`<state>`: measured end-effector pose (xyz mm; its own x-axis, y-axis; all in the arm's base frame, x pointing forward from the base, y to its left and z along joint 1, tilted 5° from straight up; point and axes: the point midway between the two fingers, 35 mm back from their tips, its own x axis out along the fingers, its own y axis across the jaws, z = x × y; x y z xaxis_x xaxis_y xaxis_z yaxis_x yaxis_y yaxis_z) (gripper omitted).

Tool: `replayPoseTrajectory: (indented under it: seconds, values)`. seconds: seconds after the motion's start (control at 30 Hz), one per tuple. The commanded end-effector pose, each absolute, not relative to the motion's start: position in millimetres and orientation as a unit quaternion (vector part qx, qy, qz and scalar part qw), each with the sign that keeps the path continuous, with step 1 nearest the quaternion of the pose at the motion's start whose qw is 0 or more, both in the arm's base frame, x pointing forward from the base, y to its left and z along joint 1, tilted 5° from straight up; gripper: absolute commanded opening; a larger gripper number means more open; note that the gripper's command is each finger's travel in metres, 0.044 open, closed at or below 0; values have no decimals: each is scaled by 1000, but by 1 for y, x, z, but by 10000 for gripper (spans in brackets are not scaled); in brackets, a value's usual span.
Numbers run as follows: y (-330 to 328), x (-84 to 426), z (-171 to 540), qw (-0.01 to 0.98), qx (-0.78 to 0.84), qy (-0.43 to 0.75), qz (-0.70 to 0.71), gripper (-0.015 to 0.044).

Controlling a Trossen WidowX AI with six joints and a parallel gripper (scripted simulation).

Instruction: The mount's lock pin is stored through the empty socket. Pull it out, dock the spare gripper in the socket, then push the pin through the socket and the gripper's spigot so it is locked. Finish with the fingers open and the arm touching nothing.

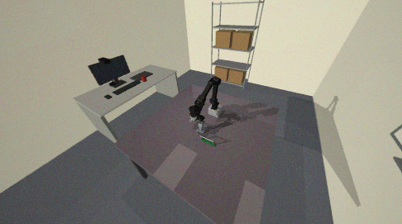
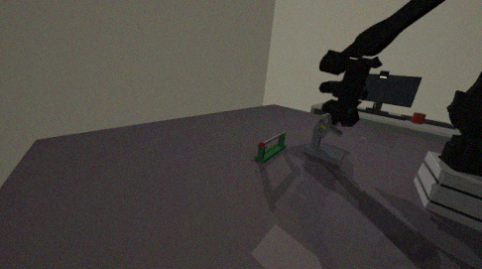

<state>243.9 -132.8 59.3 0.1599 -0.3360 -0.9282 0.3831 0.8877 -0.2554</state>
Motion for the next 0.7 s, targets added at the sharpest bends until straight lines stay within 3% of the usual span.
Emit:
replayPoseTrajectory:
  seconds: [0.0,0.67]
  values:
    - [-128,246,64,754,-23,617,-224,0]
    - [-92,234,74,660,-243,698,-132,0]
